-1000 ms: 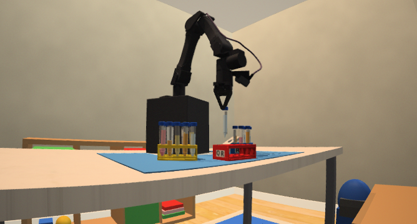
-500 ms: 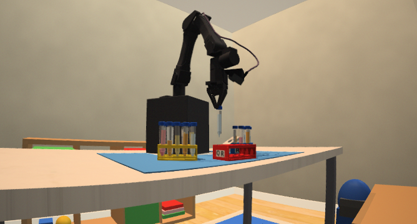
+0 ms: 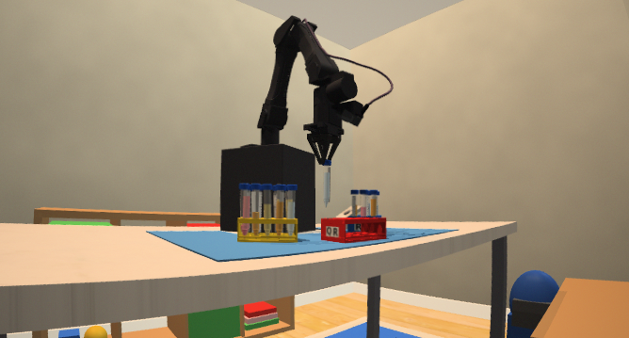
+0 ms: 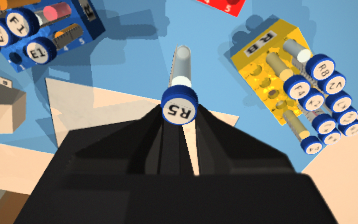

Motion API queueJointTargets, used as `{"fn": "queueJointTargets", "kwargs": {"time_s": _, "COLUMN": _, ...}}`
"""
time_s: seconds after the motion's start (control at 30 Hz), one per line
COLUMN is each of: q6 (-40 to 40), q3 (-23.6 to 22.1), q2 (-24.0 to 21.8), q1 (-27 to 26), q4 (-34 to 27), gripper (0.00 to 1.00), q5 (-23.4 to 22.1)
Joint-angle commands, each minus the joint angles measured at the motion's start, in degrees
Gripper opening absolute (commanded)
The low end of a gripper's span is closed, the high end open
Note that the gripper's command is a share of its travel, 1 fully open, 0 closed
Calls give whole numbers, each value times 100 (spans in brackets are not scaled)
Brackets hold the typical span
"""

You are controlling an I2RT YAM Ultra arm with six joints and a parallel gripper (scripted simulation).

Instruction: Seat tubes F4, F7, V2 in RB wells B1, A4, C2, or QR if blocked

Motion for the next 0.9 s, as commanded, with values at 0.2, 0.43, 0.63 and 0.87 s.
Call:
{"fn": "queueJointTargets", "kwargs": {"time_s": 0.2, "q6": -324, "q3": -343, "q2": -332, "q1": -483, "q4": 165, "gripper": 0, "q5": -13}}
{"fn": "queueJointTargets", "kwargs": {"time_s": 0.43, "q6": -764, "q3": -577, "q2": -497, "q1": -926, "q4": 239, "gripper": 0, "q5": -27}}
{"fn": "queueJointTargets", "kwargs": {"time_s": 0.63, "q6": -1032, "q3": -692, "q2": -580, "q1": -1195, "q4": 274, "gripper": 0, "q5": -36}}
{"fn": "queueJointTargets", "kwargs": {"time_s": 0.87, "q6": -1523, "q3": -856, "q2": -701, "q1": -1685, "q4": 326, "gripper": 0, "q5": -42}}
